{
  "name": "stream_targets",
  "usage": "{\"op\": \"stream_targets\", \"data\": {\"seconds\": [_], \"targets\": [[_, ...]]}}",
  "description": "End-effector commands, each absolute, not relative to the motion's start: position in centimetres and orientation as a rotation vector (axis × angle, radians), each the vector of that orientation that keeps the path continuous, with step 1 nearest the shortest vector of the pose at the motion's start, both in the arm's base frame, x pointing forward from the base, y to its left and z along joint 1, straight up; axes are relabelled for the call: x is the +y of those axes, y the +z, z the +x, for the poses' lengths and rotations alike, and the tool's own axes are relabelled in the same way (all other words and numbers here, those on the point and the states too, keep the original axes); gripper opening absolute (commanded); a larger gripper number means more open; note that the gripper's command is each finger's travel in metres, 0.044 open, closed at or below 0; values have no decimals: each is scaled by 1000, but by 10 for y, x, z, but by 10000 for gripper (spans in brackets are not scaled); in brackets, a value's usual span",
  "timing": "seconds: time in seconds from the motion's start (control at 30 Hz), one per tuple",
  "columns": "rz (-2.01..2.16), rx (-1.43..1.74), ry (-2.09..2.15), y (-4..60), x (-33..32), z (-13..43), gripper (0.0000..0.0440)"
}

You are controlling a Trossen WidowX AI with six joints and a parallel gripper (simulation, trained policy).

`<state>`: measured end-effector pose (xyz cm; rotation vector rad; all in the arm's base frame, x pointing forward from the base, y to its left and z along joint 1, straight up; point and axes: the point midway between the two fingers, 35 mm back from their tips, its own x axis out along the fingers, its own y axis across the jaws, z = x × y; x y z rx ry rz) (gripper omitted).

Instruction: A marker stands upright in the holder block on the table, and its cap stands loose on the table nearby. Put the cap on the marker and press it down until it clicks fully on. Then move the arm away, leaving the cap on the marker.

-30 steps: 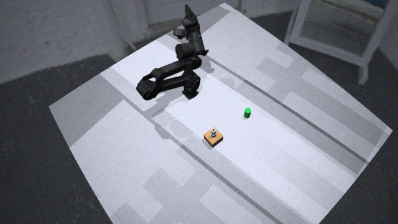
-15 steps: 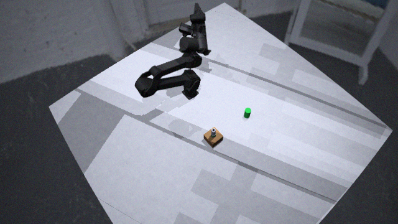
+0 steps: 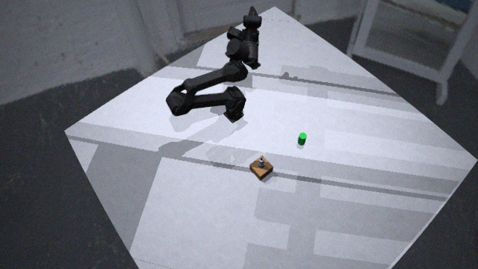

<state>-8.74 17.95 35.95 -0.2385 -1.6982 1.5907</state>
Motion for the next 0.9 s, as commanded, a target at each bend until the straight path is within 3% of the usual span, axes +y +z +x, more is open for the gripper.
{"op": "stream_targets", "data": {"seconds": [0.0, 0.87], "targets": [[-281, -1669, 1615, 358, 185, -84, 305], [-551, -1349, 1784, 329, 223, -53, 325]]}}
